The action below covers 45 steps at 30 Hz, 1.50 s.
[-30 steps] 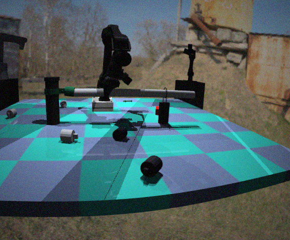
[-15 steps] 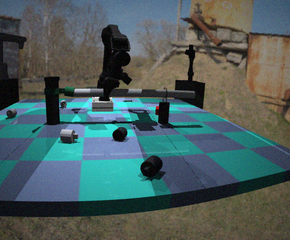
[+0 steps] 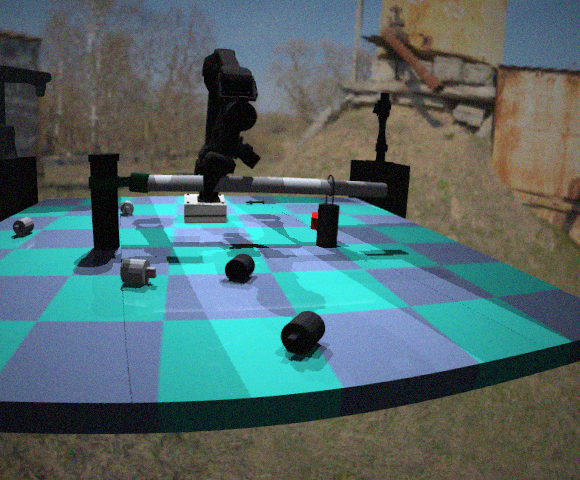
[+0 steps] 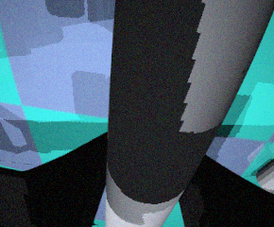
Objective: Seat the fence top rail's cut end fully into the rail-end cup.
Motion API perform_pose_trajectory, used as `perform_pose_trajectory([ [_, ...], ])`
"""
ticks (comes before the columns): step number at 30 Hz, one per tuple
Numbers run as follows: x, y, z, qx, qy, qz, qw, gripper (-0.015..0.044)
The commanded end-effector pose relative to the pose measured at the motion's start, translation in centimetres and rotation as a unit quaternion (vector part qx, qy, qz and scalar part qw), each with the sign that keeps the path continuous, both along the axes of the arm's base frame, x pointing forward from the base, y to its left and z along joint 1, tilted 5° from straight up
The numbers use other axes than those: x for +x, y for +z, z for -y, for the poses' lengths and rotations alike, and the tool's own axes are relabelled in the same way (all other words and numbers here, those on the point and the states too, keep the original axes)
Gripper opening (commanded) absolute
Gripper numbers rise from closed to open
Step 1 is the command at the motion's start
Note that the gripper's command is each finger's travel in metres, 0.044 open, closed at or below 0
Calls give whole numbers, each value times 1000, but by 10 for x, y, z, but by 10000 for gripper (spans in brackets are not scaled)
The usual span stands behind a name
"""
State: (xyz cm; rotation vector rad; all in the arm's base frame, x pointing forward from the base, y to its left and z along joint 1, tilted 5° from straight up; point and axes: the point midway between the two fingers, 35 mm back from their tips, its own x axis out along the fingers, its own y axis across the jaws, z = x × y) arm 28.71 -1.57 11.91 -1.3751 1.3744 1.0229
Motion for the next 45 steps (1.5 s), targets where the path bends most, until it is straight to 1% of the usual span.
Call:
perform_pose_trajectory([
  [1,1,7,6,-6,-4,8,1000,0],
  [45,2,8,26,-7,-4,8,1000,0],
])
